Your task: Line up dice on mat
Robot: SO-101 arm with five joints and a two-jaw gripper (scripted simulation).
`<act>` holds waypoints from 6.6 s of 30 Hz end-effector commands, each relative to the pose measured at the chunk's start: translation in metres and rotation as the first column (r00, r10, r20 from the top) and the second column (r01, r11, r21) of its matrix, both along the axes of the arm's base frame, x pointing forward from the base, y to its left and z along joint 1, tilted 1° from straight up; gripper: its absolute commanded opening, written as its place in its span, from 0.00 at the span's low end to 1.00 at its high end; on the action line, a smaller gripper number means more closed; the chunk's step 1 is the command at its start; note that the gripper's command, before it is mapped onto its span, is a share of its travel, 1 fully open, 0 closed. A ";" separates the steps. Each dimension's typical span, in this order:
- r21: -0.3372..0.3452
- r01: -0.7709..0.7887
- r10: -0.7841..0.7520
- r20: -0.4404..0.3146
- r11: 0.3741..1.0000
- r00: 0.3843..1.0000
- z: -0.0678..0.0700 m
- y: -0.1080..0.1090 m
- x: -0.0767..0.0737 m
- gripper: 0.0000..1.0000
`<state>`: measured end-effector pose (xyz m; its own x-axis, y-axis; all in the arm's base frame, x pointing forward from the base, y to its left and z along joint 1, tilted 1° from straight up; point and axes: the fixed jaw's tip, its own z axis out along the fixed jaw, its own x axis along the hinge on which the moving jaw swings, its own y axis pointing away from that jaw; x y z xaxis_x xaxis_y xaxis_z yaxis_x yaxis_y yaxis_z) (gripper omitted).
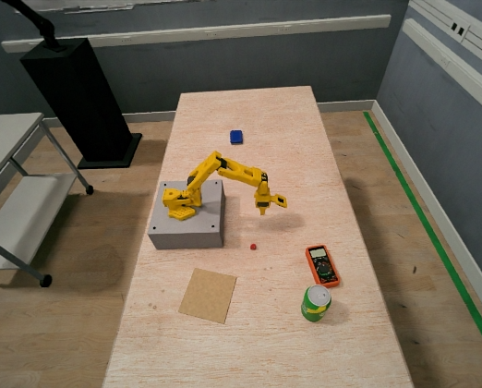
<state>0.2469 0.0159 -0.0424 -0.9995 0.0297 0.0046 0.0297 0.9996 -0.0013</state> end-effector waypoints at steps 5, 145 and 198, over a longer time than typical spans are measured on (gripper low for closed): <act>0.001 0.107 -0.107 0.006 0.994 0.994 0.001 -0.030 0.006 0.00; 0.001 0.964 -0.964 -0.004 0.265 0.265 -0.038 -0.280 -0.164 0.00; 0.001 0.964 -0.964 0.004 0.265 0.265 -0.049 -0.279 -0.164 0.02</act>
<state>0.0853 -0.2647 -0.0869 -0.2338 0.9722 -0.0074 0.9723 0.2338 -0.0007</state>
